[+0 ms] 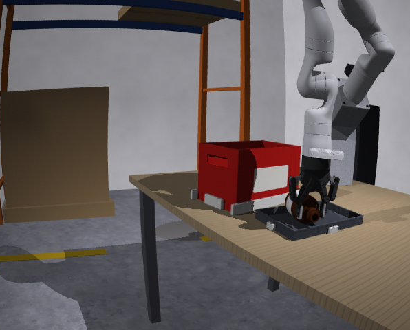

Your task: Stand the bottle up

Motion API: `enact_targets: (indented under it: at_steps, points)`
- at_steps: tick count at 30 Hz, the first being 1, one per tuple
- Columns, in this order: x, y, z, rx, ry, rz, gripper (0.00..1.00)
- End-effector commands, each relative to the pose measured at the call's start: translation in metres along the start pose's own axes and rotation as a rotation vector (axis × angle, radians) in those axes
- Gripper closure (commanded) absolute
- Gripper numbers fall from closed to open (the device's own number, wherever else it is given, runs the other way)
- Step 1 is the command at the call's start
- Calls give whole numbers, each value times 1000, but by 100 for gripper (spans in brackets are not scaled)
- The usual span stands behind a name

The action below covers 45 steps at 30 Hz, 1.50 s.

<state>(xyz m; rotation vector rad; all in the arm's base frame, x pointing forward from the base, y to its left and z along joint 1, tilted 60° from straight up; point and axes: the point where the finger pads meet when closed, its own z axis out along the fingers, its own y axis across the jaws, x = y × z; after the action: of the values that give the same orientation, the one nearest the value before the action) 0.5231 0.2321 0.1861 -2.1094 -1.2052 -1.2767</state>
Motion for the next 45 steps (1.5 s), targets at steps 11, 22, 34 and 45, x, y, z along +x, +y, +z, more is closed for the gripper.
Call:
enact_targets:
  at_steps: [11, 22, 34, 45]
  points:
    - [0, -1, 2, 2, 0, -1, 36]
    - [0, -1, 2, 2, 0, -1, 36]
    - [0, -1, 2, 2, 0, -1, 36]
    - [0, -1, 2, 2, 0, -1, 100]
